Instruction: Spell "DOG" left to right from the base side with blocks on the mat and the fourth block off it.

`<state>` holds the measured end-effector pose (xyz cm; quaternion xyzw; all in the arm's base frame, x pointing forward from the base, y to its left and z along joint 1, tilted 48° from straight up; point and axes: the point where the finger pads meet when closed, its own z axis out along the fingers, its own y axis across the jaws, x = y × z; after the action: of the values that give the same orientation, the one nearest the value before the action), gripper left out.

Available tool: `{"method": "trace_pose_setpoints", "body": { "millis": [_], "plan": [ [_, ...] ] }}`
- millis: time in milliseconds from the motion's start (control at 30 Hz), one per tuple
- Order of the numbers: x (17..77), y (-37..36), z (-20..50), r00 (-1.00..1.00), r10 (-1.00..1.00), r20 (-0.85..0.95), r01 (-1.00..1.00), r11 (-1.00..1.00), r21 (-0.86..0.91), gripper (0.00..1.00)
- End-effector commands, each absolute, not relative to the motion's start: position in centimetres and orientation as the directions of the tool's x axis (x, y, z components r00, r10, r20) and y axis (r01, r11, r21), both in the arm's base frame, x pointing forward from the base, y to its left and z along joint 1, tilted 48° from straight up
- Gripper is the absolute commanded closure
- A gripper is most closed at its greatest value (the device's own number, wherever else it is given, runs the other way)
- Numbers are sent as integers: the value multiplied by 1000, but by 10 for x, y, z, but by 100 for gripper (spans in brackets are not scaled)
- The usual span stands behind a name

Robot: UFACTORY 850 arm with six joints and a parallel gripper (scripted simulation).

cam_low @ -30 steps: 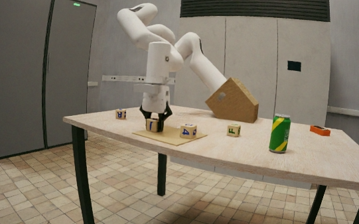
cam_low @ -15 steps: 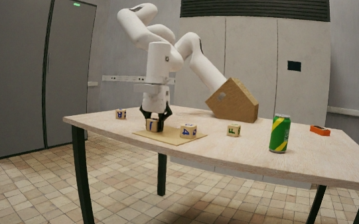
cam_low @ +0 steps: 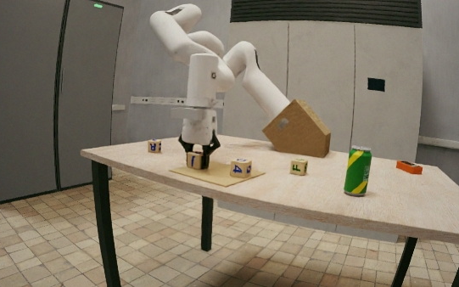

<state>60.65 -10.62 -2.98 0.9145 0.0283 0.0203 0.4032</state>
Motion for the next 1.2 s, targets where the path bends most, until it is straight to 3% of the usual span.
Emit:
{"method": "trace_pose_setpoints", "body": {
  "millis": [0,267,1167],
  "plan": [
    [607,-106,-29,997,69,16,35,-673,738,47],
    [607,-106,-29,997,69,16,35,-673,738,35],
    [604,-72,1,997,69,16,35,-673,738,35]
  ]
}}
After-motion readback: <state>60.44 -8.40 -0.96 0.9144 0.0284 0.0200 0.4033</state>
